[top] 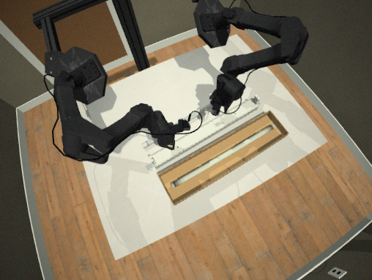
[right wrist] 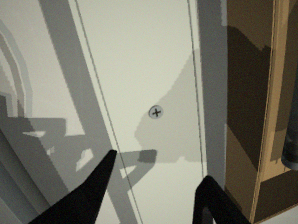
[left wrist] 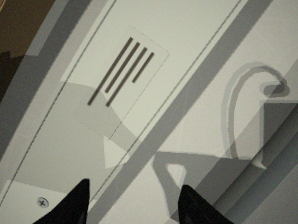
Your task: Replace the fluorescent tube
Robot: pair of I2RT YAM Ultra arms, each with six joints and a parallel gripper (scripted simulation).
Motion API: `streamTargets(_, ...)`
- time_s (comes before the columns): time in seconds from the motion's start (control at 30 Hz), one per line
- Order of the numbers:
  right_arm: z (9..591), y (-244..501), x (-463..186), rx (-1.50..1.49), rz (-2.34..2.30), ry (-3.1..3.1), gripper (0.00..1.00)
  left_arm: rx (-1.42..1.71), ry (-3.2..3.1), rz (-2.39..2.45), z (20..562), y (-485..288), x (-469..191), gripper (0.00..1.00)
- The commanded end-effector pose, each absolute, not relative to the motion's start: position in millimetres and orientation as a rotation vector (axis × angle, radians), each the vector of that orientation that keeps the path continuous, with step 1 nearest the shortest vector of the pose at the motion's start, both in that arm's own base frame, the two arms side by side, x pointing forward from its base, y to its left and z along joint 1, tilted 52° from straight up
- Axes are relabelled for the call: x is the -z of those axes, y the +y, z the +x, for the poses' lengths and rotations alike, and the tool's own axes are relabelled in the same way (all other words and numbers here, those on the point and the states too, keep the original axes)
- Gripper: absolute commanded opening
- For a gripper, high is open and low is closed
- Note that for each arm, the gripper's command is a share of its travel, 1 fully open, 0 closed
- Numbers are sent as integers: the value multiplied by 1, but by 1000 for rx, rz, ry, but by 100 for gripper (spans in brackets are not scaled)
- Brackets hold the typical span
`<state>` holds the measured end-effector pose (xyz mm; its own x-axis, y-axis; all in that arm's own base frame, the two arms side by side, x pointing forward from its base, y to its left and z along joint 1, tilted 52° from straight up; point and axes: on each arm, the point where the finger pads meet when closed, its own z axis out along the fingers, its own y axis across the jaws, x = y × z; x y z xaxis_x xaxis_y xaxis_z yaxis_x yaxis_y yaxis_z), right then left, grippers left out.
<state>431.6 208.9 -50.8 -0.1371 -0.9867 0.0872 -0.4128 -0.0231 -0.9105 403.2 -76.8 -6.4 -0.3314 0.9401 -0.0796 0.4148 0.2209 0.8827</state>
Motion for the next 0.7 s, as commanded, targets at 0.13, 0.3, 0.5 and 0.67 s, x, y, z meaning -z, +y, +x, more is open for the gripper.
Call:
streamTargets(0.13,410,223,81,1267,-1623,1483,49,-1160,1780,1398,384,-82,24,49)
streamTargets(0.3,379,216,112,1399,-1767,1376,49,-1270,1719,1534,365,-78,42,49)
streamTargets(0.5,353,210,140,1472,-1899,1282,49,-1329,1681,1666,345,-73,61,49)
streamTargets(0.67,350,211,143,1473,-1917,1263,49,-1329,1672,1688,343,-74,64,49)
